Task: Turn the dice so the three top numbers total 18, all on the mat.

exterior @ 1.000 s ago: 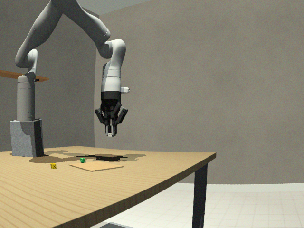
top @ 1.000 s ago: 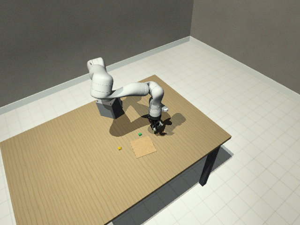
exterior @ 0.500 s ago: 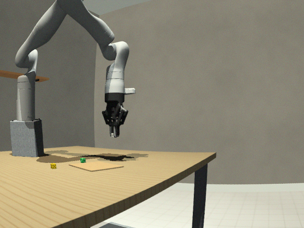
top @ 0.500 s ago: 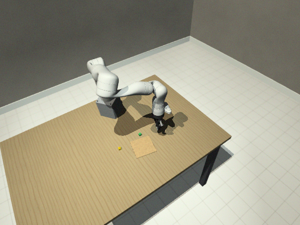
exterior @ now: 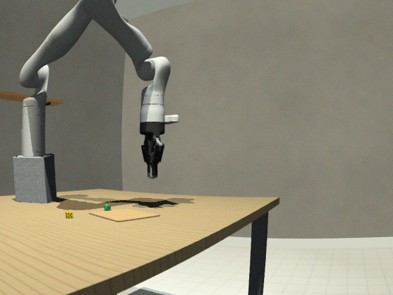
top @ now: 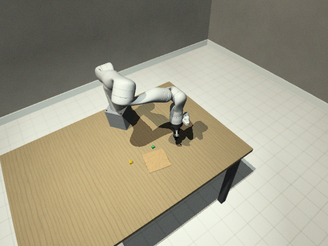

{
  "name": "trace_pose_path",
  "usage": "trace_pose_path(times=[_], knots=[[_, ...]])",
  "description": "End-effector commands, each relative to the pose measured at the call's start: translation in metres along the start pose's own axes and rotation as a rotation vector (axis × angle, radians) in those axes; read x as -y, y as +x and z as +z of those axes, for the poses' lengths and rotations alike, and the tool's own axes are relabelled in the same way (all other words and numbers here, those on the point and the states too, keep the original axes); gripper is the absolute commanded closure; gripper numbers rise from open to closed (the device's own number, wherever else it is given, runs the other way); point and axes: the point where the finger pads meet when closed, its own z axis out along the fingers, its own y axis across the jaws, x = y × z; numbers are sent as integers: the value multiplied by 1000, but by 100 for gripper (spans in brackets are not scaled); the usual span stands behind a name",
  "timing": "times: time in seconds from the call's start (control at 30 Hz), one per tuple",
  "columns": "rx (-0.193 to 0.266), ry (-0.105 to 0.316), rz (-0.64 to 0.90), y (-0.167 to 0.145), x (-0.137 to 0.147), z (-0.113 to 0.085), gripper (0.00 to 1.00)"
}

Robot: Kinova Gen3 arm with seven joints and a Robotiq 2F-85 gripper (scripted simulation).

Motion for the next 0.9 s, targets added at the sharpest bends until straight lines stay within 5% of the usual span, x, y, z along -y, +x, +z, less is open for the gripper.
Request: trace_pose_path(times=[0.0, 0.87], knots=[[-2, -2, 14, 4, 4, 0, 89], [-42, -7, 38, 5, 3, 1, 89]])
